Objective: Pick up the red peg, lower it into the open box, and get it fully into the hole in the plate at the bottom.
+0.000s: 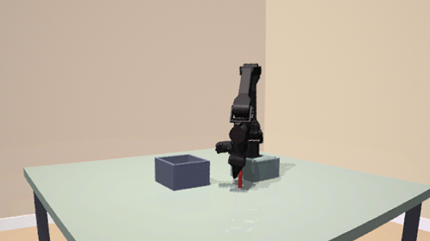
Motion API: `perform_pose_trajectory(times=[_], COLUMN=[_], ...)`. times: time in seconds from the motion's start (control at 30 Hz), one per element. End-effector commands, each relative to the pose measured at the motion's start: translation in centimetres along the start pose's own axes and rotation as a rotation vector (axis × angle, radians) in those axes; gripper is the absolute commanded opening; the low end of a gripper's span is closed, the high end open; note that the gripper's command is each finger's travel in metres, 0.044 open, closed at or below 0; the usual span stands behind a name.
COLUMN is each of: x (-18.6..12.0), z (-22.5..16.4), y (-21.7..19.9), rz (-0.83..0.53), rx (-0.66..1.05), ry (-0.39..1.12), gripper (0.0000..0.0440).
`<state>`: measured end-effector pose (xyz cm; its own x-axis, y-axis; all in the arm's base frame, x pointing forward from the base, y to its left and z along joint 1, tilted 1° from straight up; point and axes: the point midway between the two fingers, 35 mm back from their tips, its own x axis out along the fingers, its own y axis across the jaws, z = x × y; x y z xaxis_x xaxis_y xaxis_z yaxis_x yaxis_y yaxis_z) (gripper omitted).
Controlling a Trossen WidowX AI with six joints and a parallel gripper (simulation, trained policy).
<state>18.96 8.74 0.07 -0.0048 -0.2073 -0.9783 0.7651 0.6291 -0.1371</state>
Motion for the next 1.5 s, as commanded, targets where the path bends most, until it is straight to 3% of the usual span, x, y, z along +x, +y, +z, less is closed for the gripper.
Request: perform_pose_trajectory(times=[0.0, 0.17, 0.57, 1.47], x=[1.2, 2.3, 2.6, -3.6], z=[-0.5, -1.2, -1.7, 4.9], y=[0.1, -0.1, -0.1, -0.7], rz=[0.016, 0.016, -0.003, 0.063], rx=[0.034, 0.067, 0.09, -0.037], ry=[0.008, 0.025, 0.116, -0.118], gripper=[0.0384, 0.0302, 0.0, 0.0])
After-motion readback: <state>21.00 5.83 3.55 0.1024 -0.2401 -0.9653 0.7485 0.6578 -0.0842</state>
